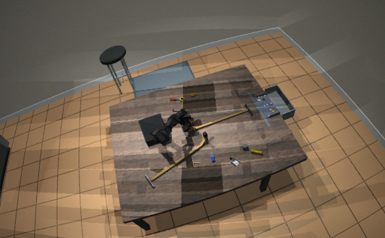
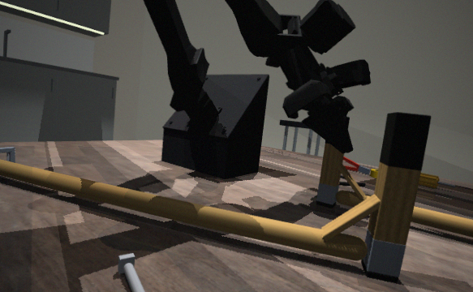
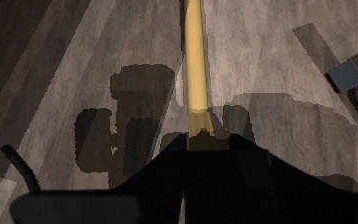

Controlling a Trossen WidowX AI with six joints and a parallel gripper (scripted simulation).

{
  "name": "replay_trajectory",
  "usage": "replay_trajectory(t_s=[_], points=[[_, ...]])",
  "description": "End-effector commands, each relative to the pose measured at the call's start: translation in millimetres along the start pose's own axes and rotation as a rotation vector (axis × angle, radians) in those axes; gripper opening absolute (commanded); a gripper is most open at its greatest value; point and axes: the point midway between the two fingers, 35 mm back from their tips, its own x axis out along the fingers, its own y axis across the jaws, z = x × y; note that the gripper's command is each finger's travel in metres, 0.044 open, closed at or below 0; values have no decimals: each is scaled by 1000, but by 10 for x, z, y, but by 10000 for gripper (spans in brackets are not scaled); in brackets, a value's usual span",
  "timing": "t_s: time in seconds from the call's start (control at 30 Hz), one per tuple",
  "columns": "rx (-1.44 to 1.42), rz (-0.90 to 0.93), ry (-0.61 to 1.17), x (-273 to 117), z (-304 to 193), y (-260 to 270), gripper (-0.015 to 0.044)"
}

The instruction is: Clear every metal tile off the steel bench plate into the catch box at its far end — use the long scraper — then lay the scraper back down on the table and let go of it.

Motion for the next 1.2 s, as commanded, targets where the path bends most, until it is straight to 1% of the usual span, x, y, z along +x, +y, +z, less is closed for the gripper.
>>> replay_trajectory(t_s=[0.0, 0.7, 1.17], points=[[12, -1, -10, -18, 29, -77, 0], [14, -6, -9, -30, -4, -353, 0], [16, -7, -8, 14, 73, -372, 0]])
